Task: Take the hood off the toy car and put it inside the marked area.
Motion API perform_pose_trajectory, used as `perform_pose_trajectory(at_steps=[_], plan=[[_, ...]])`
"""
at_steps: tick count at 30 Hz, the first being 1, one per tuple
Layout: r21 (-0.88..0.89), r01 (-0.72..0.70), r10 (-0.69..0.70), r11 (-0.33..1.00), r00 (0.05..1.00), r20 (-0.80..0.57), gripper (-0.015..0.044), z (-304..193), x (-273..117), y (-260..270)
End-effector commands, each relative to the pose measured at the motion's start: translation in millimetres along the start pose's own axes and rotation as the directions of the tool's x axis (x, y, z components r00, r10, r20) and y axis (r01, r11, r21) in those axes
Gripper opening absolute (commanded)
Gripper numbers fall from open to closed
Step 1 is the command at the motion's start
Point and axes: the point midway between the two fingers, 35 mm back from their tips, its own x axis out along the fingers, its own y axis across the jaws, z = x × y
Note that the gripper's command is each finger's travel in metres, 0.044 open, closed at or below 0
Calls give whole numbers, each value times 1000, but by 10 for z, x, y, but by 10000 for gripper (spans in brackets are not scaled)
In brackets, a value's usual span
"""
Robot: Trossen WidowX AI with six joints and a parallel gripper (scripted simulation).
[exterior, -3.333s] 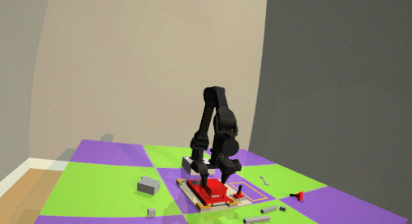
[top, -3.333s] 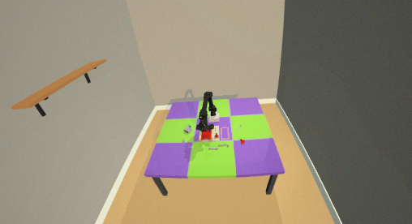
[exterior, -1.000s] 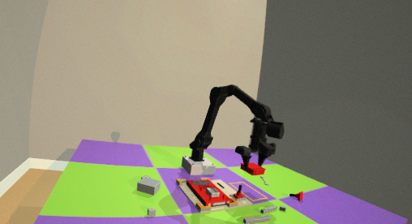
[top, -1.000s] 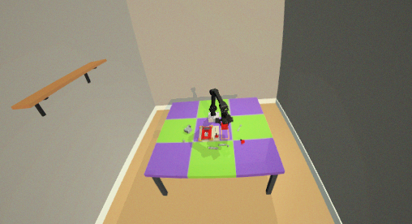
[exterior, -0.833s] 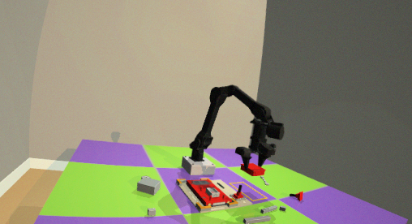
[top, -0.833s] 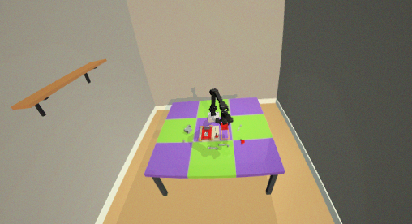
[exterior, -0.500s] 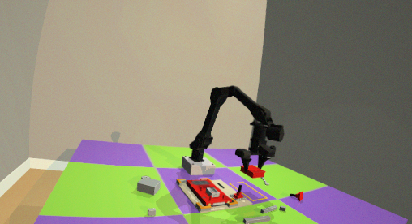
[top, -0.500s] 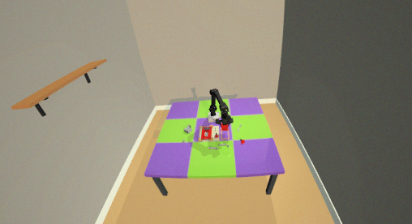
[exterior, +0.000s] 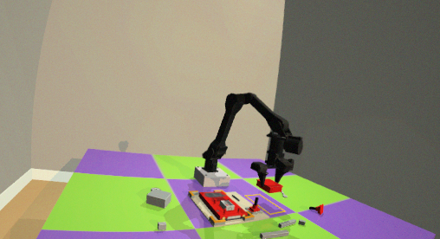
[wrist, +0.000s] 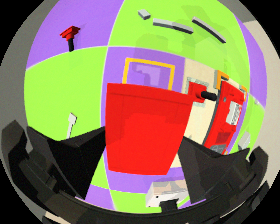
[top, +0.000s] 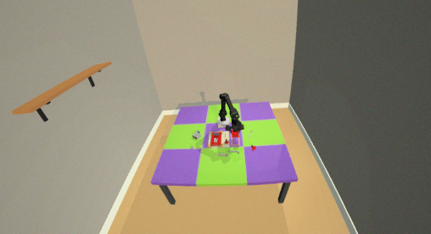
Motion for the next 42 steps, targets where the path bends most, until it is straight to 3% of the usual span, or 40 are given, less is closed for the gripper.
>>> perform_pose_trajectory(at_steps=[1,42], plan=[[3,5,-5,1000,1000,-3,0,-11,45,-10],[3,5,-5,1000,1000,-3,0,-25,395,-18]])
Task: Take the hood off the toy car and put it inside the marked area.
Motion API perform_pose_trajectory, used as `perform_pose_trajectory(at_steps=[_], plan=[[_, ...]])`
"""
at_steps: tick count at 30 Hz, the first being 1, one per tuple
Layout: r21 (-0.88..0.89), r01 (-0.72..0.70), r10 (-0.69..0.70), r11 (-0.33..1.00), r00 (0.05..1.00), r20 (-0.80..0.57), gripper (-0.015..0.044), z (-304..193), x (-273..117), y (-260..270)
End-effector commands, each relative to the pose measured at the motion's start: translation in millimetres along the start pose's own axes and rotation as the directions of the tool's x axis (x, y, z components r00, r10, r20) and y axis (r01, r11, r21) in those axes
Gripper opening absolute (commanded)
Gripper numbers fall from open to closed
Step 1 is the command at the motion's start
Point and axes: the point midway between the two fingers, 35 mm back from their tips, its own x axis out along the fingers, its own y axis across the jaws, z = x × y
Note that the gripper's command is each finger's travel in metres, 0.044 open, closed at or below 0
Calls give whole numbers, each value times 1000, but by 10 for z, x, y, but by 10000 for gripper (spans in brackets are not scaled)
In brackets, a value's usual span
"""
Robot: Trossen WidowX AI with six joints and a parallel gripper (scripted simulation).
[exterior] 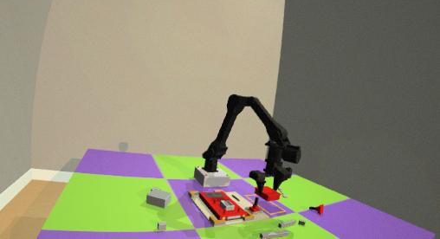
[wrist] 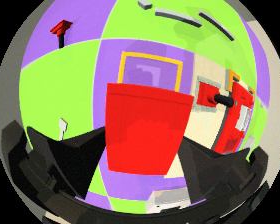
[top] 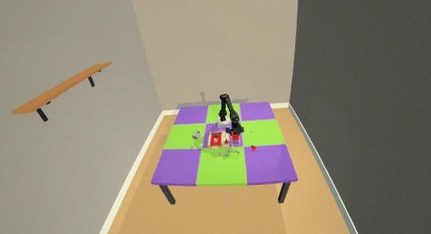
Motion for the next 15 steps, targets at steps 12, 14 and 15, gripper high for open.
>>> perform_pose_trajectory(at_steps=[12,14,15], plan=[[3,5,-5,1000,1000,-3,0,-28,138,-18],[3,5,-5,1000,1000,-3,0,-30,155,-19],[3,5,-5,1000,1000,-3,0,-31,162,-19]])
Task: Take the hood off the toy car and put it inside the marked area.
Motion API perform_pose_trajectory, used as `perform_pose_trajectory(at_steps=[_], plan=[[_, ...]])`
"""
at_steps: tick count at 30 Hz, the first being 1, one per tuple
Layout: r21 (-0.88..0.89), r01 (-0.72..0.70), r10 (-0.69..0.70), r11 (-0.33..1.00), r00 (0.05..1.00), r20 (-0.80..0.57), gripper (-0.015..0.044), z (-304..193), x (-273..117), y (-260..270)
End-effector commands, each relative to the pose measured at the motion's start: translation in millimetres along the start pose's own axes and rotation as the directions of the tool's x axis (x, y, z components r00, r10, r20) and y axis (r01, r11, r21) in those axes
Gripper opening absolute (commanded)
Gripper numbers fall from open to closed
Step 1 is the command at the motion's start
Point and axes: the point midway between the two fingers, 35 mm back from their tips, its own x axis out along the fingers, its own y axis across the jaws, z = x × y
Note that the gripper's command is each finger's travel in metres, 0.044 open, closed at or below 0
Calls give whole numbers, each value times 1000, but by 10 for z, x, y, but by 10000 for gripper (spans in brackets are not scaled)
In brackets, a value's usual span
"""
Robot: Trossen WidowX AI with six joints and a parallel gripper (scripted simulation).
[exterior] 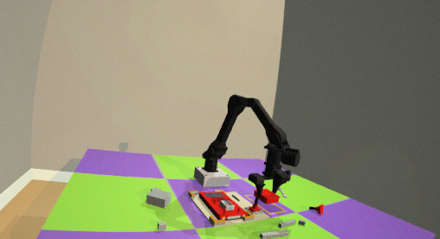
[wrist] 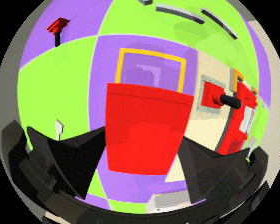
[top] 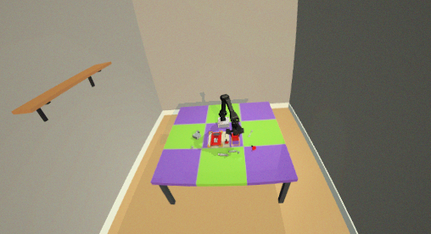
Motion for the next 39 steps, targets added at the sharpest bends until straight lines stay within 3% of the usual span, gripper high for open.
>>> perform_pose_trajectory(at_steps=[1,39], plan=[[3,5,-5,1000,1000,-3,0,-18,38,-13],[3,5,-5,1000,1000,-3,0,-18,209,-14]])
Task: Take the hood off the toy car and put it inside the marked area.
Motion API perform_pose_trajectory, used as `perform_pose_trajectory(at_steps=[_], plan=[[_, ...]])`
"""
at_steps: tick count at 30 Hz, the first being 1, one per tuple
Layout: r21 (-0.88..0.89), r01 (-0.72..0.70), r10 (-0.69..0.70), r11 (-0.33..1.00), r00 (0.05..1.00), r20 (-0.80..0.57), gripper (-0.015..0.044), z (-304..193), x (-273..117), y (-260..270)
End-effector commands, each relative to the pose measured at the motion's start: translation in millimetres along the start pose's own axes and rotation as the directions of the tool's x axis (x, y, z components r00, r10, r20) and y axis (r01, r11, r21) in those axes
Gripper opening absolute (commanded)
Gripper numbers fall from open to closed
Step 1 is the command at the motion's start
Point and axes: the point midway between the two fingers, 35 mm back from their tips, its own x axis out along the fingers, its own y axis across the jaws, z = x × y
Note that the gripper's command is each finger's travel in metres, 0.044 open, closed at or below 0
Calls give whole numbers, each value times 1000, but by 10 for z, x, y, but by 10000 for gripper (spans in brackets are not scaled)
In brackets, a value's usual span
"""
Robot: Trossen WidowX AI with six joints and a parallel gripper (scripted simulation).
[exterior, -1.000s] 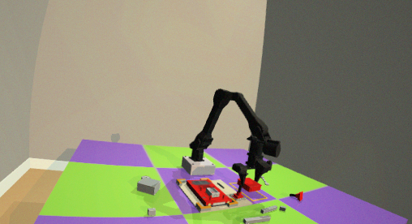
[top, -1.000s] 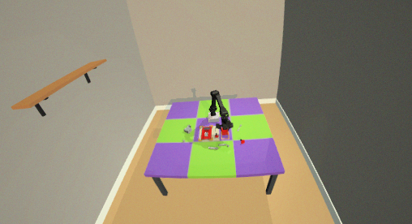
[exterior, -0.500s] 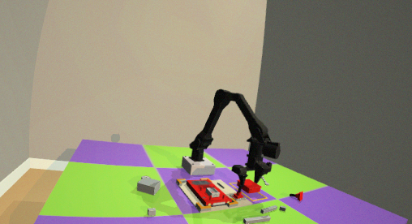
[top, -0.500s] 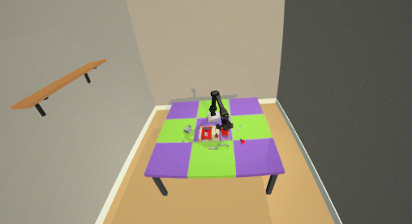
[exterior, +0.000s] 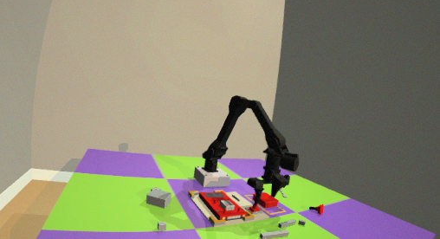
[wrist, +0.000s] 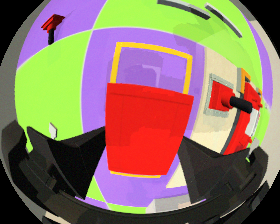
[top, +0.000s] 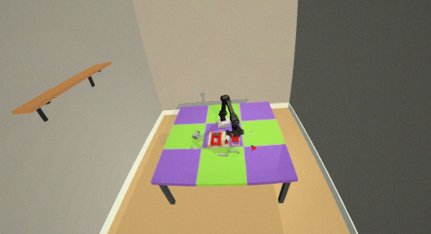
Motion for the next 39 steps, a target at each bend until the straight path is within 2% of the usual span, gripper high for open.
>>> perform_pose_trajectory(at_steps=[1,6,23,31,39], plan=[[3,4,-4,1000,1000,0,0,-6,25,-7],[3,4,-4,1000,1000,0,0,-7,48,-8],[0,0,0,1000,1000,0,440,2,7,1],[0,8,-8,1000,1000,-4,440,8,-665,10],[0,8,-8,1000,1000,-4,440,5,-687,10]])
